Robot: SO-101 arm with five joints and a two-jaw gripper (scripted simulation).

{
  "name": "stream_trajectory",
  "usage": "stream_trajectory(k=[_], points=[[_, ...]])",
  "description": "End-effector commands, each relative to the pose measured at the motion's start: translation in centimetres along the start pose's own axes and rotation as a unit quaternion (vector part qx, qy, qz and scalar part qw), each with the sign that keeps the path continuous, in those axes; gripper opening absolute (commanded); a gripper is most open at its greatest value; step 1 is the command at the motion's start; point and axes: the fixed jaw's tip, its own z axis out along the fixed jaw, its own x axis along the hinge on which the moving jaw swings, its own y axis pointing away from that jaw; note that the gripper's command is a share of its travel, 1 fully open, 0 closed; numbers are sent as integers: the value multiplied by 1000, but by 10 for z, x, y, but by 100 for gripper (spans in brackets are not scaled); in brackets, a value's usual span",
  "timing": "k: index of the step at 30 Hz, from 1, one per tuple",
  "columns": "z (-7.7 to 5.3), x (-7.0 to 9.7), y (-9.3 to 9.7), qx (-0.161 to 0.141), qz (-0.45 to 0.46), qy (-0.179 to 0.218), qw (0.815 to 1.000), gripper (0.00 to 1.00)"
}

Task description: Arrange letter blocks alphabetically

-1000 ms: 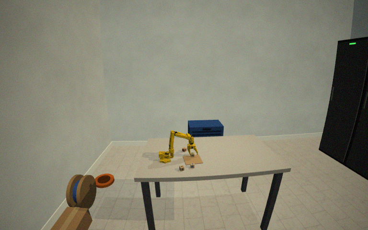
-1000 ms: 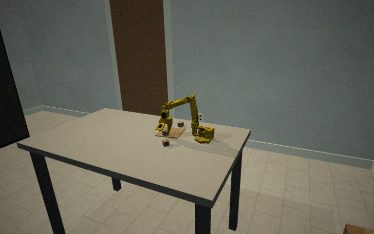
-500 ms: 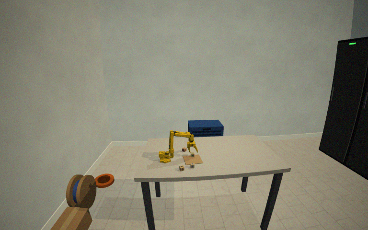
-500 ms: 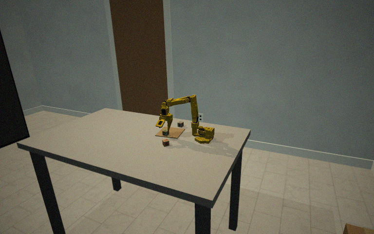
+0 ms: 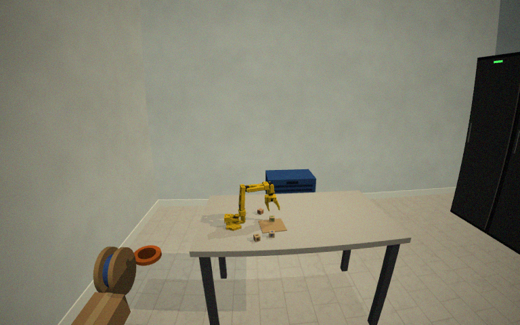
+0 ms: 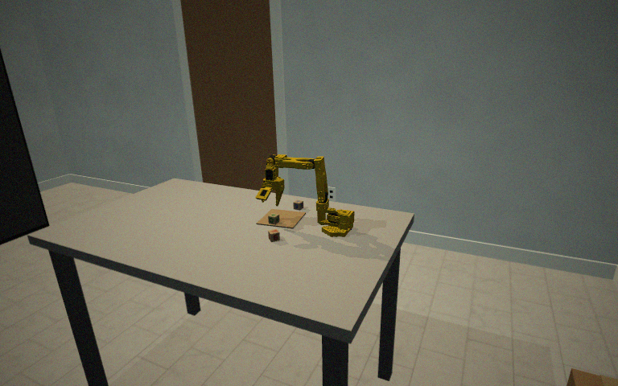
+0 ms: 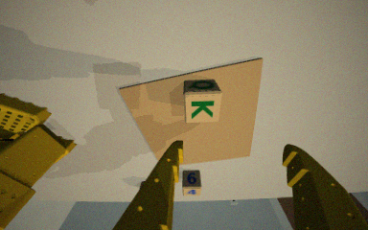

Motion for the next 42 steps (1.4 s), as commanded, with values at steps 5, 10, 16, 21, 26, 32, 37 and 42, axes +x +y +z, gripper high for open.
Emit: stream_trajectory(k=[5,10,16,21,26,32,37,42], points=[[-23,-3,-8,61,-3,-17,998,36],[-23,-3,-8,61,-3,-17,998,36],[-23,-3,-8,61,-3,-17,998,36],[-23,-3,-8,62,-3,-17,998,36],[-31,-4,-9,82,-3,-22,996,36],[-56,-4,-9,152,-3,-40,988,35],[-73,-3,-7,196,-2,-52,979,35],[-96,-2,-2,260,-2,-69,963,35]])
